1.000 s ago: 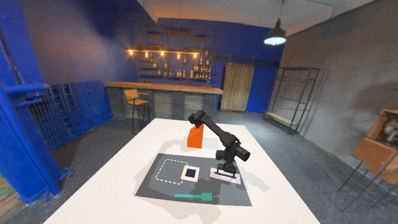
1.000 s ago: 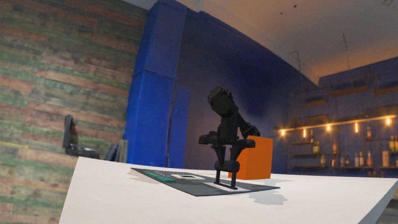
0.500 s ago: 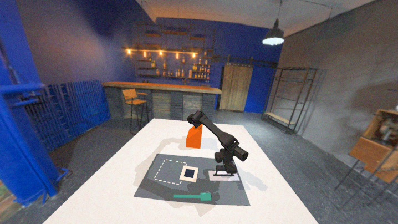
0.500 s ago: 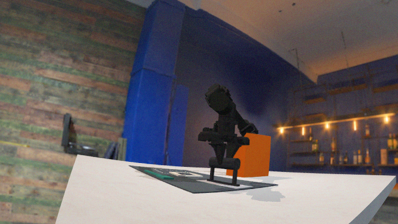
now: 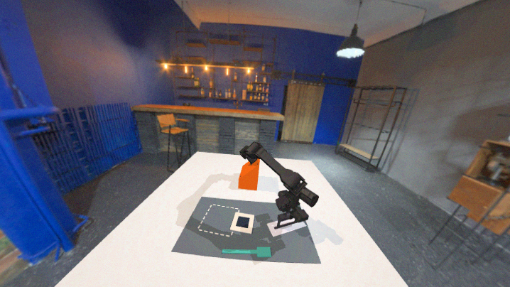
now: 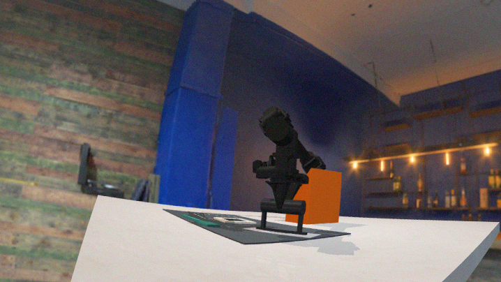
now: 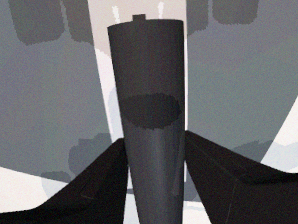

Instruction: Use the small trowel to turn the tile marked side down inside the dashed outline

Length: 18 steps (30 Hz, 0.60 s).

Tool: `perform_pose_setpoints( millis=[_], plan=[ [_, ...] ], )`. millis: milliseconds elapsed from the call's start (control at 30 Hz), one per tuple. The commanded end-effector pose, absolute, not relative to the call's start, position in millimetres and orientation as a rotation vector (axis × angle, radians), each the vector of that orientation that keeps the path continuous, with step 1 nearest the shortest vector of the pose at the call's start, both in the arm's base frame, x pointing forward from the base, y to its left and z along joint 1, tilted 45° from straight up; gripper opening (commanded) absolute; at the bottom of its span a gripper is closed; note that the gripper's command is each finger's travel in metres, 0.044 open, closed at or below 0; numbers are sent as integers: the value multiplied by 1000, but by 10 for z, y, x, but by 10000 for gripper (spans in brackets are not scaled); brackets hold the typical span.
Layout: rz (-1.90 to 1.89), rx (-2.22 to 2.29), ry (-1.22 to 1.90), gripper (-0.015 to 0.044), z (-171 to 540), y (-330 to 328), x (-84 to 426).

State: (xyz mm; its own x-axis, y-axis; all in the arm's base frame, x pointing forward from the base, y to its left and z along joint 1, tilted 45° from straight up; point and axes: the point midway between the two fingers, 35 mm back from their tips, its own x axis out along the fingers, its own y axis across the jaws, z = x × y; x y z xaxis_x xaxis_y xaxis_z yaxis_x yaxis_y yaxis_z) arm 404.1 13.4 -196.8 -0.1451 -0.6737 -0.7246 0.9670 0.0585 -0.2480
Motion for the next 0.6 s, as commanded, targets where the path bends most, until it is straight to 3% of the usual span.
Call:
perform_pose_setpoints(
  millis=[0,100,567],
  plan=[
    [-1504,437,868,209,-1967,129,4038],
    [-1504,437,868,270,-1967,129,4038],
    [-1504,437,868,270,-1967,129,4038]
  ],
)
